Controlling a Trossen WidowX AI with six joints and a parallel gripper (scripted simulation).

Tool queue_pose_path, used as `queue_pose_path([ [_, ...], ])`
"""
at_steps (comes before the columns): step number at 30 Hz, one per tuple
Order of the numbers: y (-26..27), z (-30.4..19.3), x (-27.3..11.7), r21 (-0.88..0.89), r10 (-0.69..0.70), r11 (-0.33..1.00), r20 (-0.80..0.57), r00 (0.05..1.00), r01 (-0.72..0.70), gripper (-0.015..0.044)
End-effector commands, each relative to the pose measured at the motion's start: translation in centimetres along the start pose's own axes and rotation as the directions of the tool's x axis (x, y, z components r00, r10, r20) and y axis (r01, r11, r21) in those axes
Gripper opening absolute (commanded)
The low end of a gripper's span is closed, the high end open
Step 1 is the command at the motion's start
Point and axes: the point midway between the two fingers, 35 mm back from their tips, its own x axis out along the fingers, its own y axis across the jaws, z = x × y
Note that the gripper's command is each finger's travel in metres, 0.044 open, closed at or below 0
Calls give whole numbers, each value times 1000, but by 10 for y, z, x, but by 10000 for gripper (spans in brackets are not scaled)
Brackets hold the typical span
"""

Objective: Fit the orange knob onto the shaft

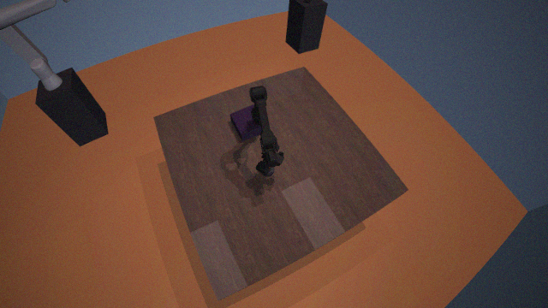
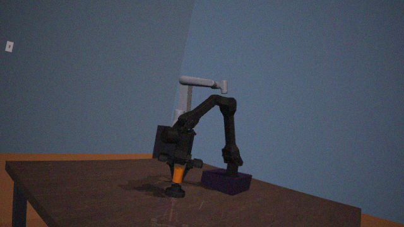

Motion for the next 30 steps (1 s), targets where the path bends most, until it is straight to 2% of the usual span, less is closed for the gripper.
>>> queue_pose_path([
  [1, -2, 2, 0, -5, -8, 1000, 6, 1000, 8, 0],
  [10, -1, 1, -5, -14, -8, 1000, 6, 1000, 8, 0],
  [17, 1, -1, -6, -213, -7, 977, 6, 1000, 8, 0],
  [30, 2, -2, 0, -213, -7, 977, 6, 1000, 8, 0],
])
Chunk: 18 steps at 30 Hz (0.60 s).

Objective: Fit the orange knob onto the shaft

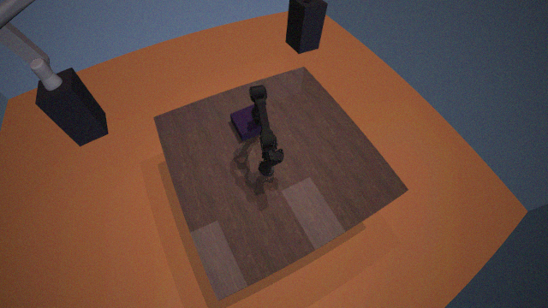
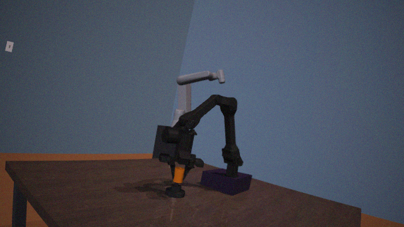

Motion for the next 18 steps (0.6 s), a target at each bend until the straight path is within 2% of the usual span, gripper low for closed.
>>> queue_pose_path([
  [1, -2, 1, 1, -7, -4, 1000, 2, 1000, 4, 0],
  [14, -4, 2, -3, -7, -4, 1000, 2, 1000, 4, 0],
  [18, -4, 2, -4, -93, -4, 996, 2, 1000, 4, 0],
])
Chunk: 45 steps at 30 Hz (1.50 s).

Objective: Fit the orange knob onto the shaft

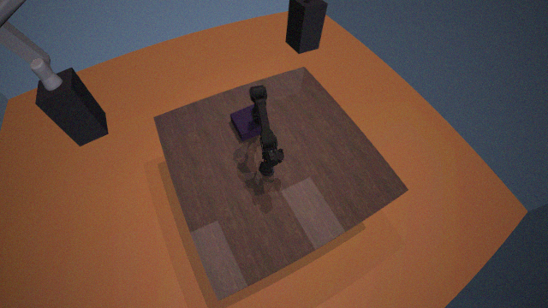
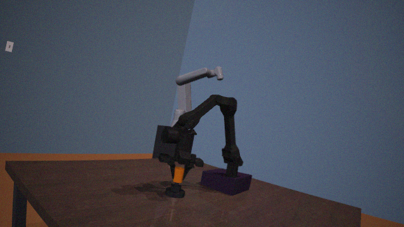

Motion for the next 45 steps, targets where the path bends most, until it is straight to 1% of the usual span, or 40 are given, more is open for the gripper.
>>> queue_pose_path([
  [1, -4, 2, -4, -95, -7, 995, 4, 1000, 8, 0],
  [4, -7, 3, -5, -179, -8, 984, 4, 1000, 8, 0],
  [32, -1, 0, 2, -179, -7, 984, 3, 1000, 8, 0],
  [45, -3, 1, -2, -179, -7, 984, 4, 1000, 8, 0],
])
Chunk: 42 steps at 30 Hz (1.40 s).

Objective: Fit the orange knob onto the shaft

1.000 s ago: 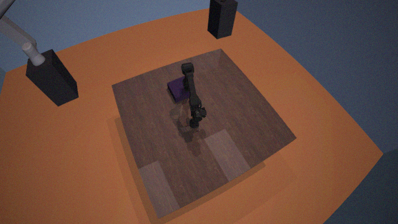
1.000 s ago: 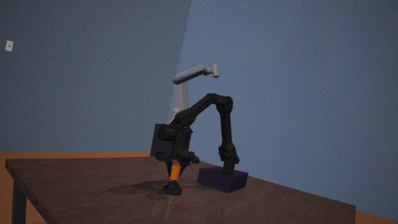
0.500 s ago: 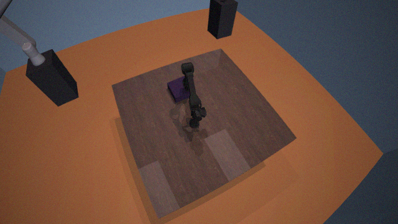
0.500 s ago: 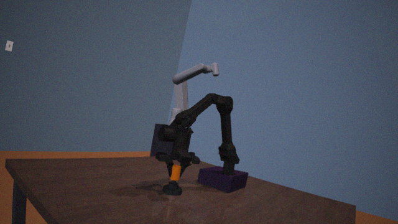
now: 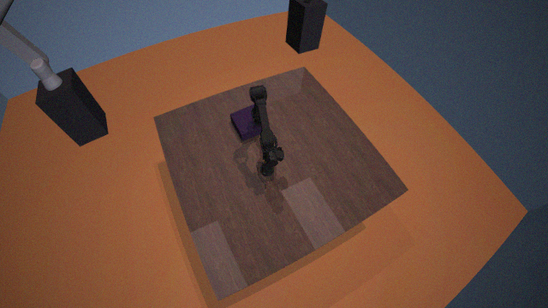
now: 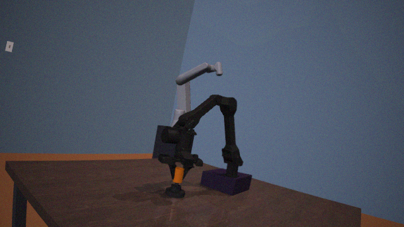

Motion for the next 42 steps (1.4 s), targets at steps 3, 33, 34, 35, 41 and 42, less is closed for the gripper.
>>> queue_pose_path([
  [3, -3, 1, -4, -15, -4, 1000, 1, 1000, 4, 0],
  [33, -1, 0, -1, -214, -4, 977, 1, 1000, 4, 0],
  [34, -1, 0, 0, -214, -4, 977, 1, 1000, 4, 0],
  [35, -1, 0, 0, -214, -4, 977, 1, 1000, 4, 0],
  [41, -3, 1, 0, -214, -4, 977, 1, 1000, 4, 0],
  [42, -3, 1, 1, -214, -4, 977, 1, 1000, 4, 0],
])
